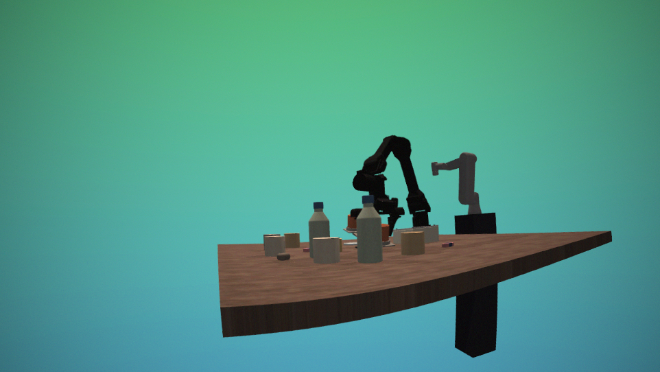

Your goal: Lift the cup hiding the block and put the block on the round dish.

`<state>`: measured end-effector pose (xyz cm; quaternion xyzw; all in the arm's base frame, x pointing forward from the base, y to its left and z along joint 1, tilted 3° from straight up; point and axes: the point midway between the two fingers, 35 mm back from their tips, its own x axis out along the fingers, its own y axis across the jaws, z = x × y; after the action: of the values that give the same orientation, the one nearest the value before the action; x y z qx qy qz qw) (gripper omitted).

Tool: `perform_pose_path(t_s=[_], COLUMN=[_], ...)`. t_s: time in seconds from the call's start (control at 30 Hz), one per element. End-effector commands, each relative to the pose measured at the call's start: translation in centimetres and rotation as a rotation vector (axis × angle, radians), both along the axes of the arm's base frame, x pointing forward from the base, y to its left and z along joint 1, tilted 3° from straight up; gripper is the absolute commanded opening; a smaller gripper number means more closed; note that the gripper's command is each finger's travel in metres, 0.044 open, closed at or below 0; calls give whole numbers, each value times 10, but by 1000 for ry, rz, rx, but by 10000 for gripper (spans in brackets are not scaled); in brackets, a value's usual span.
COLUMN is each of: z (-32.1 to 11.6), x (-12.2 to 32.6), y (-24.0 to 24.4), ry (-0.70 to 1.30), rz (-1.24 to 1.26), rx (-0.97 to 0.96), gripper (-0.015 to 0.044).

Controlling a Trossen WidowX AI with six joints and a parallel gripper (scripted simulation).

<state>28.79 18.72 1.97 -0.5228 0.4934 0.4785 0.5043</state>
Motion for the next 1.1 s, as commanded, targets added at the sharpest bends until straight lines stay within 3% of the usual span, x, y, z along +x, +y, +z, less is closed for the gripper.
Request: perform_pose_path(t_s=[0.0,0.53,0.9,1.07], z=[-4,-4,5,12], x=[-2,-2,-1,0], y=[-1,-1,0,1], ry=[8,8,8,8], rz=[7,7,7,7], rx=[-2,-2,-2,-1], gripper=[413,307,18,0])
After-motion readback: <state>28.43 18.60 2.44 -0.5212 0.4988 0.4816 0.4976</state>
